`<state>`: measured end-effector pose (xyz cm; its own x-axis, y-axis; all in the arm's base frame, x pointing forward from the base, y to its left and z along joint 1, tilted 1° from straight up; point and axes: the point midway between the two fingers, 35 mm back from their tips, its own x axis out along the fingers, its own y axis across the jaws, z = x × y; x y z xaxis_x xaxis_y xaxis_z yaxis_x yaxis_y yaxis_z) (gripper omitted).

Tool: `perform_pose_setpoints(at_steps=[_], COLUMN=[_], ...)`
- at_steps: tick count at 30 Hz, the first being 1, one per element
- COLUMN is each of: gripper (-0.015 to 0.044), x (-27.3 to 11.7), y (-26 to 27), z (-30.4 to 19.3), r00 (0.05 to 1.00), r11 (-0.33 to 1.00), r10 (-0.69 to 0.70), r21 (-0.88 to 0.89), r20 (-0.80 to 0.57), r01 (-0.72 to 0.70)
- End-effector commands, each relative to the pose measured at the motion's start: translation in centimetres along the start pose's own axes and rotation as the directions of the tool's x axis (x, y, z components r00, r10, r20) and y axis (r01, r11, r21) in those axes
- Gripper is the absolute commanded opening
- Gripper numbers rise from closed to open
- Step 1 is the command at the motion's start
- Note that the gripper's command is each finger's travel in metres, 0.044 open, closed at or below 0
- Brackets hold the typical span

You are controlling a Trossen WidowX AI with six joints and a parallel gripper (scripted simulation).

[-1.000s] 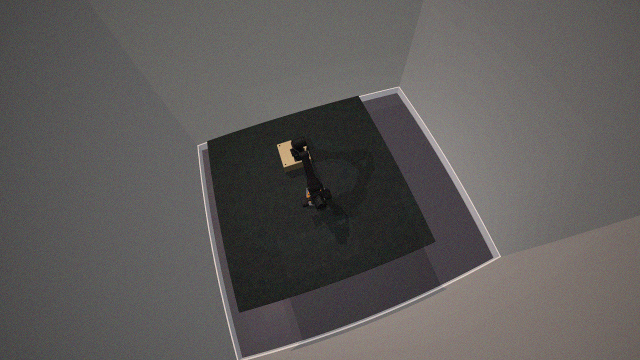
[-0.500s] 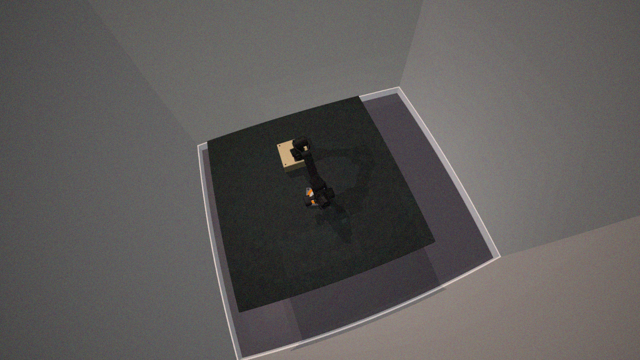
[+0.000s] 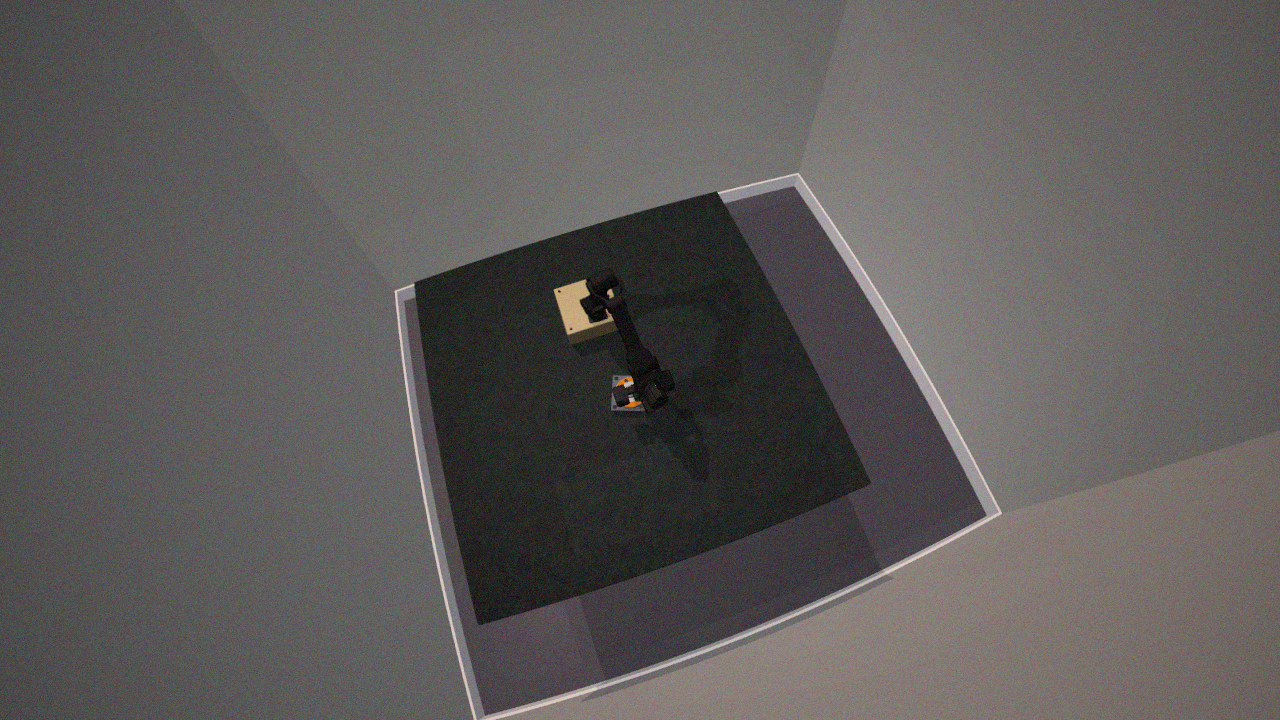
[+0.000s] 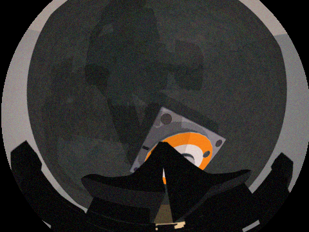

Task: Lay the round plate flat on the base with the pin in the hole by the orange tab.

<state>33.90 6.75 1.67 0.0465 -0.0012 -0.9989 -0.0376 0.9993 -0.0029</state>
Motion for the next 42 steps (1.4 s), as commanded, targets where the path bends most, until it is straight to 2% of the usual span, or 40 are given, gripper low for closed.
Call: perform_pose_setpoints(at_steps=[1, 10, 19, 42], gripper=[0.0000, 0.0000, 0.0000, 0.0000], x=[0.0, 0.0, -4.3, -3.6], y=[0.3, 0.8, 0.6, 0.5], z=[-0.5, -1.0, -1.3, -1.3], r00=[1.000, 1.000, 1.000, 1.000], r11=[1.000, 1.000, 1.000, 1.000], r10=[0.004, 0.005, 0.005, -0.001], r21=[0.004, 0.004, 0.004, 0.000], r20=[-0.007, -0.007, -0.008, -0.011], r01=[-0.004, -0.005, -0.005, 0.001])
